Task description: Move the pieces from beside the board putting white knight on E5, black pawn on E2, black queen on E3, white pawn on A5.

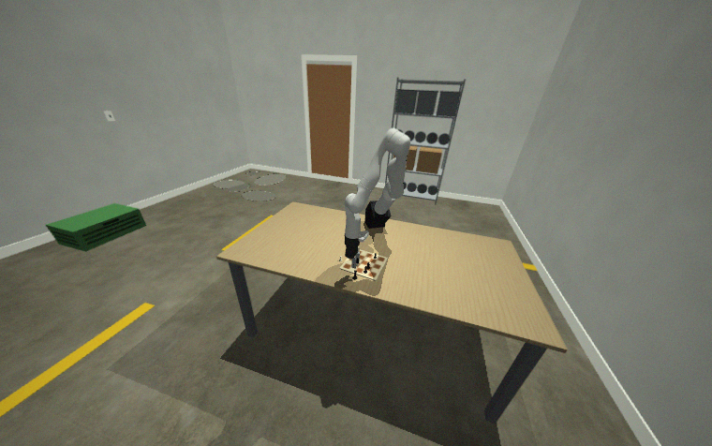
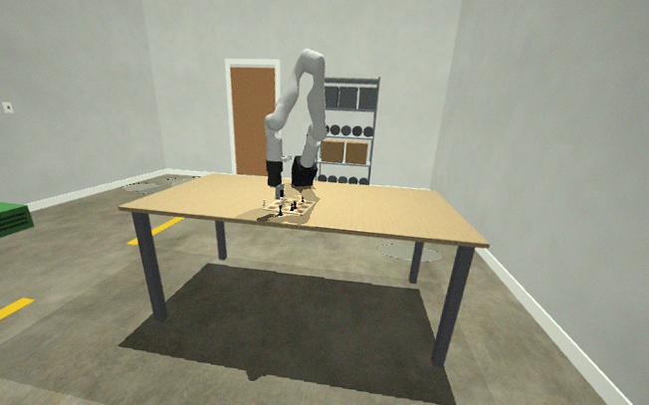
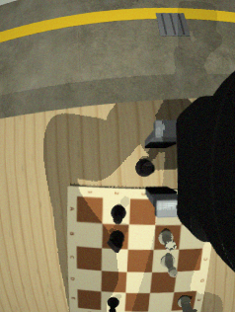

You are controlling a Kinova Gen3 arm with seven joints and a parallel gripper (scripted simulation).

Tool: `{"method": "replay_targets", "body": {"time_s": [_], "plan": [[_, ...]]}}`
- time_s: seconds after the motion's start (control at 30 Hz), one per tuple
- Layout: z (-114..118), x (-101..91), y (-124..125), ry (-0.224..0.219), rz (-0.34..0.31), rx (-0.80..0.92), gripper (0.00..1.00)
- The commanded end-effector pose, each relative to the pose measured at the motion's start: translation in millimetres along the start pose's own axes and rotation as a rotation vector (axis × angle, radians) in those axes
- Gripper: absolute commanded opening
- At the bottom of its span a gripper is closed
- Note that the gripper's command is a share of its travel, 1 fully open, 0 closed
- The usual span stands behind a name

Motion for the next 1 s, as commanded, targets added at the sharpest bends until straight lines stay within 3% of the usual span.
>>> {"method": "replay_targets", "body": {"time_s": [0.0, 0.53, 0.97], "plan": [[-1.1, 6.1, 1.9, 0.004, 0.008, 0.000, 0.79], [-1.0, 23.0, 2.0, 0.004, 0.008, 0.000, 0.79], [-1.0, 26.1, 2.0, 0.004, 0.008, 0.000, 0.79]]}}
Point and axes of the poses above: the point where the finger pads meet when closed, its own x axis out along the fingers, its own z axis across the jaws, y = z × x, the point moved 3 cm from there along -x, back along the fingers, and after that the axes turned 8 degrees about -x, right-handed, at the moved point
